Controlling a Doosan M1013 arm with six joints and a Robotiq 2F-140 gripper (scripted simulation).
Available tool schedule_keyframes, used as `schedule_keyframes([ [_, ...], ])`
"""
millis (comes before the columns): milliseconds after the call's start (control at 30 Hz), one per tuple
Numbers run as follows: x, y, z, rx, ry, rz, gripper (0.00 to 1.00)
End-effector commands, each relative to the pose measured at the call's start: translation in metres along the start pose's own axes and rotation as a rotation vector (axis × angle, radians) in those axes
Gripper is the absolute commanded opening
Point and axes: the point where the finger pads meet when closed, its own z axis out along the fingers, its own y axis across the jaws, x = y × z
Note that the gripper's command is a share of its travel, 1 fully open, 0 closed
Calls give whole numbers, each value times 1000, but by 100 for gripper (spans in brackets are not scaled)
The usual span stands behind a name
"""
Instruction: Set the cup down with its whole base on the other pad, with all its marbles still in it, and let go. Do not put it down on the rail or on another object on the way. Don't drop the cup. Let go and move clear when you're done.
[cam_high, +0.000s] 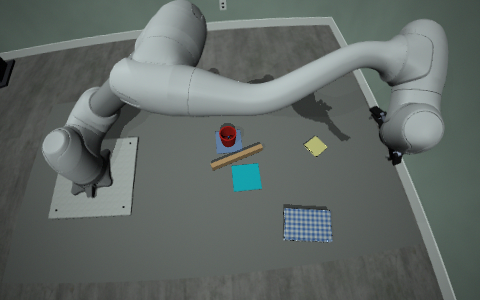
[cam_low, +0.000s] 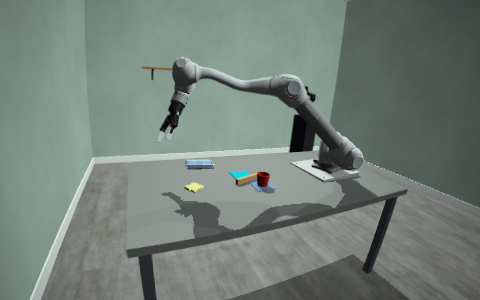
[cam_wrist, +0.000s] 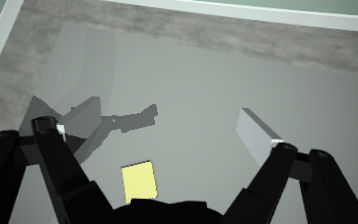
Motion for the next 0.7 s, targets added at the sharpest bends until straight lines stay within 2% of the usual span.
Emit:
schedule_keyframes([
  [0,0,0,0,0,0,0,100],
  [533,0,0,0,0,0,0,100],
  [567,0,0,0,0,0,0,0],
  [667,-4,-5,1,-3,-8,21,0],
])
